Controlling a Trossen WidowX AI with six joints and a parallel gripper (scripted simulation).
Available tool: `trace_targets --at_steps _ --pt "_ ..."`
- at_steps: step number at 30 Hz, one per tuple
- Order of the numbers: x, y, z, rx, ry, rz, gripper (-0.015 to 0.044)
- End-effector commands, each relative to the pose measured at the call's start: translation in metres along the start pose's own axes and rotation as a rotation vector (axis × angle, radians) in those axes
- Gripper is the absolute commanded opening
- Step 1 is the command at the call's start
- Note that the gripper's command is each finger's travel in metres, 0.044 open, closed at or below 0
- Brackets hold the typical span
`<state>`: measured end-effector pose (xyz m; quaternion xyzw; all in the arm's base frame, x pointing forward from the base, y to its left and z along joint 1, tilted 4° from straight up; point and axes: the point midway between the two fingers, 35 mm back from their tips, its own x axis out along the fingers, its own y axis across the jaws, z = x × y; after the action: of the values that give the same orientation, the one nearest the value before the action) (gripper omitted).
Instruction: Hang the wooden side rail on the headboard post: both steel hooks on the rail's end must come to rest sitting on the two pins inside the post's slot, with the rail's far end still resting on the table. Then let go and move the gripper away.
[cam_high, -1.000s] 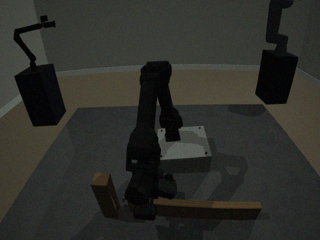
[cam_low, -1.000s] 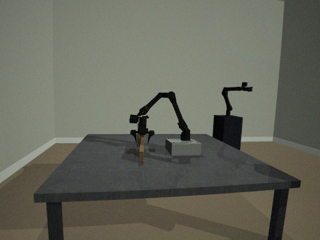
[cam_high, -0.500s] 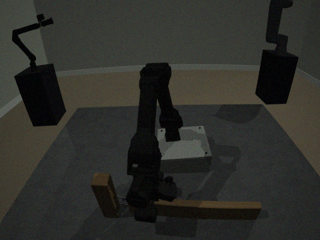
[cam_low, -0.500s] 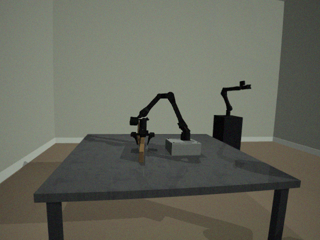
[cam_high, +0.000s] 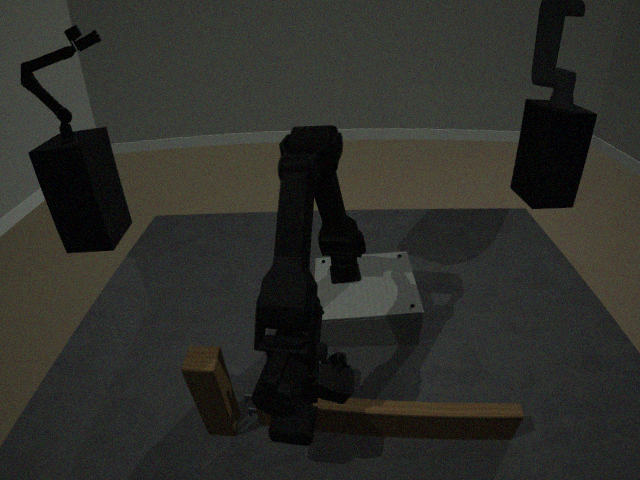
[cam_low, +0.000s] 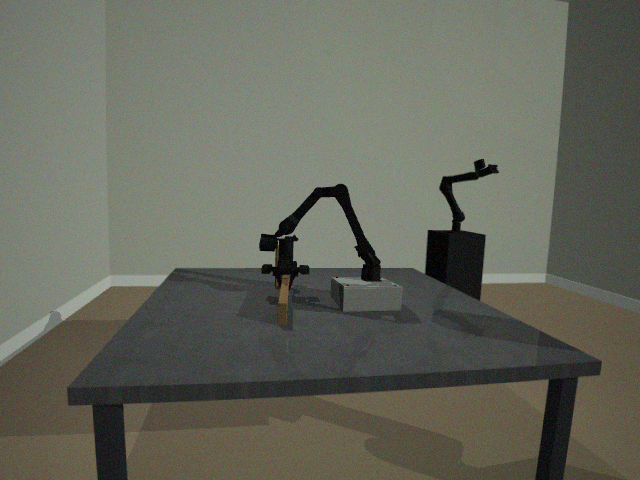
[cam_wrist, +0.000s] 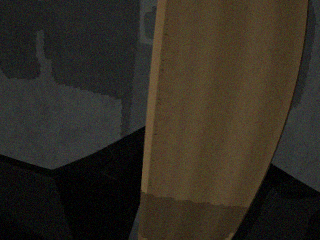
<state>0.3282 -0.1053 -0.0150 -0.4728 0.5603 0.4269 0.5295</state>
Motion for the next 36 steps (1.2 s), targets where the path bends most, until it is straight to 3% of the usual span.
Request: trace_targets --at_steps 1,36 --pt "0.0007 0.0003 0.0006 -0.003 -0.004 0.001 0.0013" --pt "-0.0001 -0.0018 0.0011 -0.177 -0.004 0.000 0.0000"
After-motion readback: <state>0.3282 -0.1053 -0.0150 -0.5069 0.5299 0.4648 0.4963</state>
